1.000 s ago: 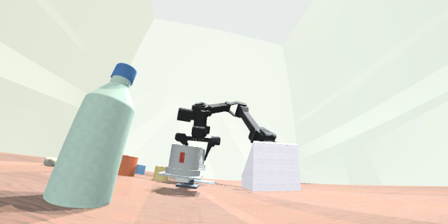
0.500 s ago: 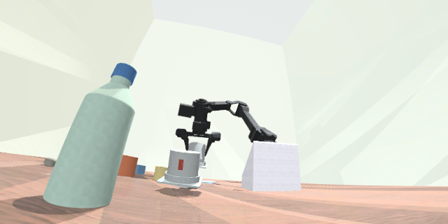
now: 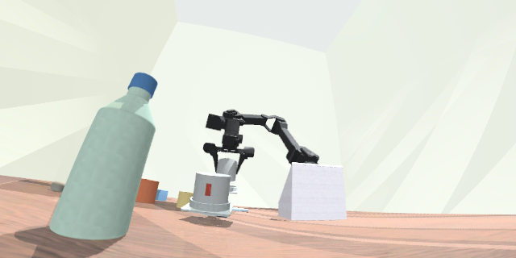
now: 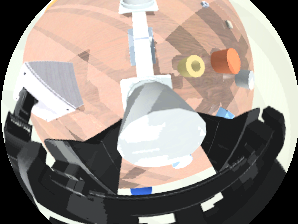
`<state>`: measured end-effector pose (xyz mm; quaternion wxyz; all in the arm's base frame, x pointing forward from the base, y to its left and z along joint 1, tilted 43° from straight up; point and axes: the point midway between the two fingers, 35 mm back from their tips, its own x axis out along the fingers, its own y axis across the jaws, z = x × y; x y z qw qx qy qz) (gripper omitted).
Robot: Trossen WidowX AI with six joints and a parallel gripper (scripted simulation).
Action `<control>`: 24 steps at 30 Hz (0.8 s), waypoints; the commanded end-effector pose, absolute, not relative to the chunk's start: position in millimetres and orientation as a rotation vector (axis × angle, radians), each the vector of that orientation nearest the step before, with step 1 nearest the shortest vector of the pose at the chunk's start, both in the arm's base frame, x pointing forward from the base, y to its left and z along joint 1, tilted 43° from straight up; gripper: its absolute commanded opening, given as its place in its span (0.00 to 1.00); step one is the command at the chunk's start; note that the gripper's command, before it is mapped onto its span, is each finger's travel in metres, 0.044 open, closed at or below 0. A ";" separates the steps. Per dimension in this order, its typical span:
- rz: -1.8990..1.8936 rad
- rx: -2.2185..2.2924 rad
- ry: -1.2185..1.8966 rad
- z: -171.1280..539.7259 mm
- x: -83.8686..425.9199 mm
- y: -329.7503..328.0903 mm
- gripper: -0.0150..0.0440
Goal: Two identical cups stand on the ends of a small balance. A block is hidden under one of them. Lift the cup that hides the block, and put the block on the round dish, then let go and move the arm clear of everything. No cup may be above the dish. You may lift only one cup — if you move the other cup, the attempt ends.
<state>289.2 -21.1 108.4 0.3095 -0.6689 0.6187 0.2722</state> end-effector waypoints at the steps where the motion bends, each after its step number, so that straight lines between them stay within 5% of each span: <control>1: 0.705 -1.768 1.628 115.1 290.5 -17.0 0.25; 24: 0.702 -1.771 1.632 137.9 283.4 0.9 0.25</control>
